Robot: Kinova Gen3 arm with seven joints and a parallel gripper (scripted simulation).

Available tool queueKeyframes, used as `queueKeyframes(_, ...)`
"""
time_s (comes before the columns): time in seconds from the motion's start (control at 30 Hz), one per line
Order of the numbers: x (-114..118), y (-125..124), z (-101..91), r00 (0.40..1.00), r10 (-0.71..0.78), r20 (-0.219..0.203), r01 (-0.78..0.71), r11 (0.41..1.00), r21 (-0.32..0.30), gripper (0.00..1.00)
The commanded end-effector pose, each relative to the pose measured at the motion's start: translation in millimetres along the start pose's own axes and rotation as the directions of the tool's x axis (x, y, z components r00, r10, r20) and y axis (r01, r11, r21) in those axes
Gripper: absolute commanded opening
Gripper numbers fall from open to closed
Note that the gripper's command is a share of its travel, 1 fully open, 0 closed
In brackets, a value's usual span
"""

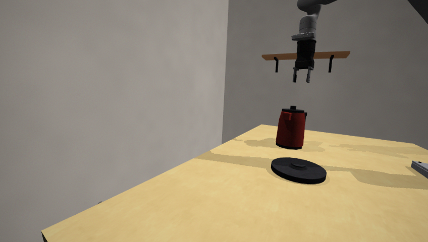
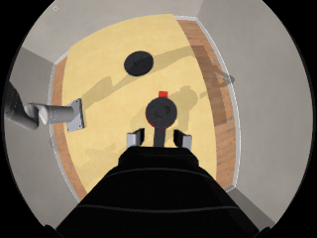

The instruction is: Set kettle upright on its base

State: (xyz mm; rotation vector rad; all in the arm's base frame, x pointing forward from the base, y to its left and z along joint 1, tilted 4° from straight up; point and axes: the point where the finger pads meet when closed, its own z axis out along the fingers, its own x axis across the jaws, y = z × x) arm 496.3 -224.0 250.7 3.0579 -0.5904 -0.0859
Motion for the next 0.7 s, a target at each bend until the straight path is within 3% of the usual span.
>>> queueKeyframes(0.0,1.3,6.1,2.0,1.0,0.014,0.002,-0.014,1.0,-0.003,1.0)
queueKeyframes(0.67,4.4,15.6,5.8,0.999,0.046,0.006,-0.046,0.999,-0.007,1.0)
